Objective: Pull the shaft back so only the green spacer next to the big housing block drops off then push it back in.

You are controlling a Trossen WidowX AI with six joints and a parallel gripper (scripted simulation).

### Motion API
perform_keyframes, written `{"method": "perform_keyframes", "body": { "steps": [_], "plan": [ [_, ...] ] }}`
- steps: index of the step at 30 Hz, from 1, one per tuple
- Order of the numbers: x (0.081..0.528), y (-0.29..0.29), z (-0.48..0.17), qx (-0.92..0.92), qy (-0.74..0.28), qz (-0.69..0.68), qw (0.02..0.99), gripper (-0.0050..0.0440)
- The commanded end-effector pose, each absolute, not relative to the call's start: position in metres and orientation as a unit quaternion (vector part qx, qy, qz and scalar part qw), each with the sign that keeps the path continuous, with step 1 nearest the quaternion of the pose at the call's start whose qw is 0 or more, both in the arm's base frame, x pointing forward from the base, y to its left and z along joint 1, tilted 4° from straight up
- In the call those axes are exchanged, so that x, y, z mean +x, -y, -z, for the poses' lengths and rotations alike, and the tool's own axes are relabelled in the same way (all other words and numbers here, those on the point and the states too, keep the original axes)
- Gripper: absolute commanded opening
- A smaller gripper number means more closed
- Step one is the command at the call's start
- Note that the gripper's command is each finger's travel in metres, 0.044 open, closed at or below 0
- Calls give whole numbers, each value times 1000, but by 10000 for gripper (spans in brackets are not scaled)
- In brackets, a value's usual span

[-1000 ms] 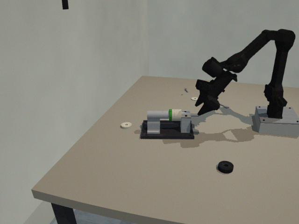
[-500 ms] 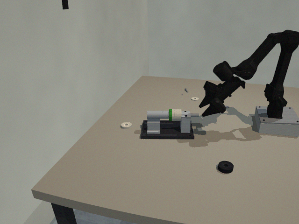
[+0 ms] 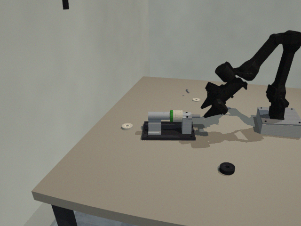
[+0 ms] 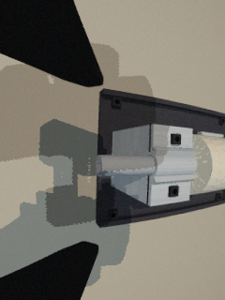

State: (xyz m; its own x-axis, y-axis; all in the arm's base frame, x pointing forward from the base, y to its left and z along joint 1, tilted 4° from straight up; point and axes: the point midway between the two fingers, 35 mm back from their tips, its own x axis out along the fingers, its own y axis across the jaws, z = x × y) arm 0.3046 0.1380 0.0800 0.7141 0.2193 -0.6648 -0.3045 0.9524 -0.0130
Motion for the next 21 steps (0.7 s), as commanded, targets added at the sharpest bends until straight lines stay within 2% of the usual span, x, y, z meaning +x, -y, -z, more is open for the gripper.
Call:
{"method": "perform_keyframes", "body": {
  "steps": [1, 21],
  "plan": [
    [305, -137, -80, -63, -349, -140, 924, 440],
    [320, -142, -68, -63, -349, -140, 924, 440]
  ]
}}
